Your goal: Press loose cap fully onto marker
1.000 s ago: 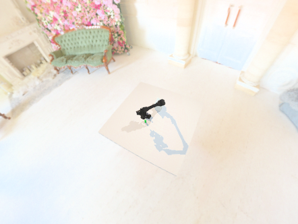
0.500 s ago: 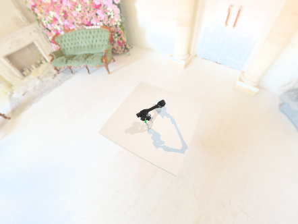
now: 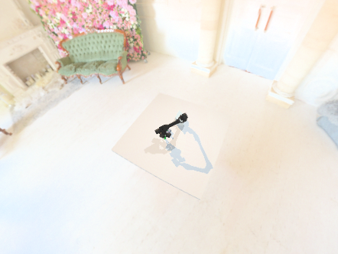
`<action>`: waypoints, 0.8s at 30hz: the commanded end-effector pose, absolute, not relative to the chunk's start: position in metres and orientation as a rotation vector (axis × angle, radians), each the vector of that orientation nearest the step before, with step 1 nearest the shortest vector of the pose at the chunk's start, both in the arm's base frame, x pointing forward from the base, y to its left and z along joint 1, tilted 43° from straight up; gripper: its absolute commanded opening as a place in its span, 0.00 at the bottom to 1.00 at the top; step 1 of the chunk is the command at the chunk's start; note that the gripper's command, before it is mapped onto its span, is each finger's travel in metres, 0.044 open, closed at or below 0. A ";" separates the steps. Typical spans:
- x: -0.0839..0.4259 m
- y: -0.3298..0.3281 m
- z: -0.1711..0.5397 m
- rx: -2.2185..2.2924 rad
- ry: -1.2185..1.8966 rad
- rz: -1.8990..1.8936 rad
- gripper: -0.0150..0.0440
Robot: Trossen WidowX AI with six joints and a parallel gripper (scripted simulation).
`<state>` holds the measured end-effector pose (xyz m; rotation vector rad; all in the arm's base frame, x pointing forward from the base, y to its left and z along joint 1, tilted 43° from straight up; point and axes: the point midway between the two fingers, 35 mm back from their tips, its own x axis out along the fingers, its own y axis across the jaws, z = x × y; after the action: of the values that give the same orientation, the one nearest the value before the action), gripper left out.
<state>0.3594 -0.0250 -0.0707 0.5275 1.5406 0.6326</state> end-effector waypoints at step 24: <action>0.353 0.004 -0.099 0.536 1.548 0.637 0.65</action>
<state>0.3552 0.0004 -0.0971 0.5291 1.5421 0.6358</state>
